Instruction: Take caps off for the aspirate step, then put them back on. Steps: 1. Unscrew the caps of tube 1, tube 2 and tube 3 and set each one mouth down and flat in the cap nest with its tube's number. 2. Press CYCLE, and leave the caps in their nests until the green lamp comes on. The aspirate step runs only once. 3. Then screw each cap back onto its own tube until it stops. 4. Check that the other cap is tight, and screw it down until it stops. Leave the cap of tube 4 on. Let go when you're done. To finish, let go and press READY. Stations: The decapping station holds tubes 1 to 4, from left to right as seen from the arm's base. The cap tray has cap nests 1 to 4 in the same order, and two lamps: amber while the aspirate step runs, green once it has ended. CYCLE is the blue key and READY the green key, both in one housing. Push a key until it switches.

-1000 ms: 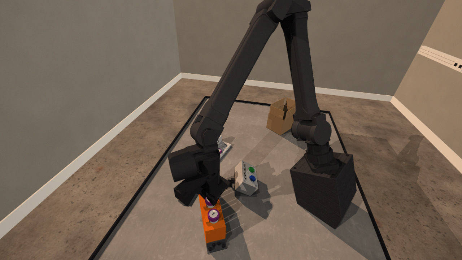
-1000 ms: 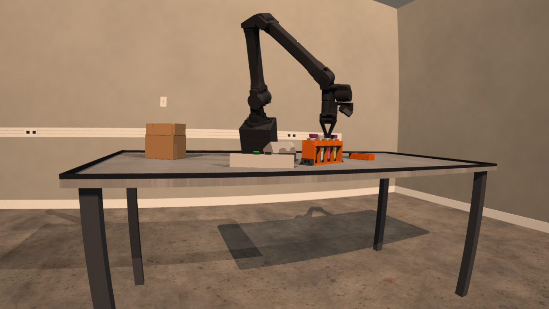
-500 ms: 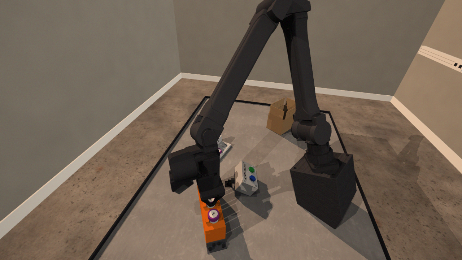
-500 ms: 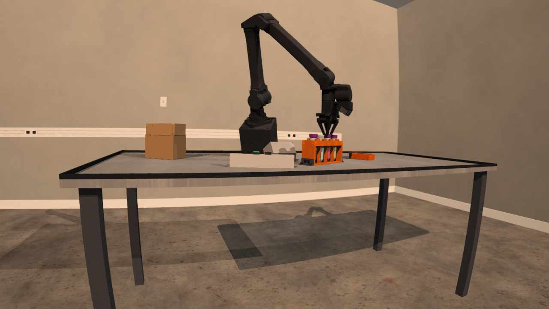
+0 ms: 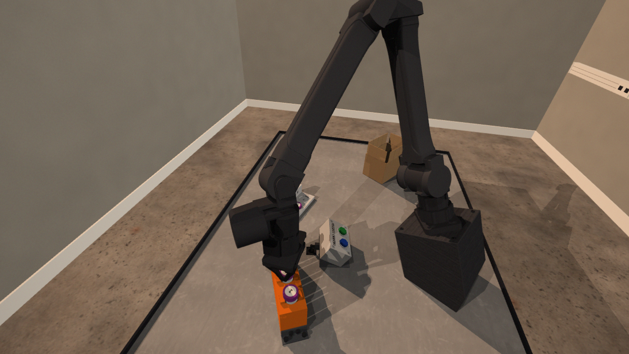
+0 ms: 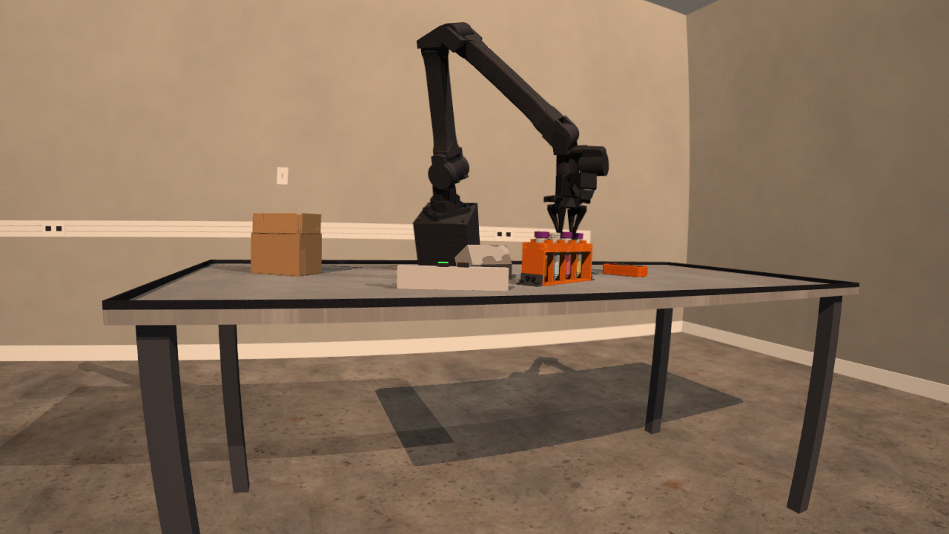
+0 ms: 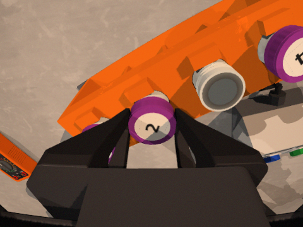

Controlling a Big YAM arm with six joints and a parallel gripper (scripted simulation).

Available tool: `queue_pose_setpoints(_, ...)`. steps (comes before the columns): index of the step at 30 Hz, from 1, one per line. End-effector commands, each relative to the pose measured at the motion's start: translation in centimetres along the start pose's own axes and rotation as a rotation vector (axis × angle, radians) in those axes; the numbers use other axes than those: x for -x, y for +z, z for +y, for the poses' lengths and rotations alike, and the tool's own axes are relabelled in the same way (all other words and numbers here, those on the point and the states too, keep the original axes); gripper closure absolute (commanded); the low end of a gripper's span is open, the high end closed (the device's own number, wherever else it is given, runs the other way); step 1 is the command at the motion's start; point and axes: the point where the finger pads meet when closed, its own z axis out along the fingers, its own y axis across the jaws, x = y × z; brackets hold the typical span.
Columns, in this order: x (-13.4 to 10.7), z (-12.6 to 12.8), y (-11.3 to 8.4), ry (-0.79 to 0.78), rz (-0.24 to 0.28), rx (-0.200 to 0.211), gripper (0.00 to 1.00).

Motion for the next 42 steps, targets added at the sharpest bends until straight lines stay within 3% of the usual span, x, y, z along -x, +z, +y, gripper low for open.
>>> queue_pose_setpoints(1, 0.56, 1.01, -0.63, 0.28, -0.002, 0.016, 1.0)
queue_pose_setpoints(6, 0.58, 1.0, -0.64, 0.391, -0.002, 0.017, 1.0)
queue_pose_setpoints(20, 0.47, 1.11, -0.57, 1.027, 0.003, 0.02, 1.0)
queue_pose_setpoints(30, 0.79, 0.67, -0.59, 1.032, -0.003, 0.022, 1.0)
queue_pose_setpoints(31, 0.79, 0.67, -0.59, 1.032, -0.003, 0.022, 0.51)
queue_pose_setpoints(42, 0.79, 0.67, -0.59, 1.032, -0.003, 0.022, 0.51)
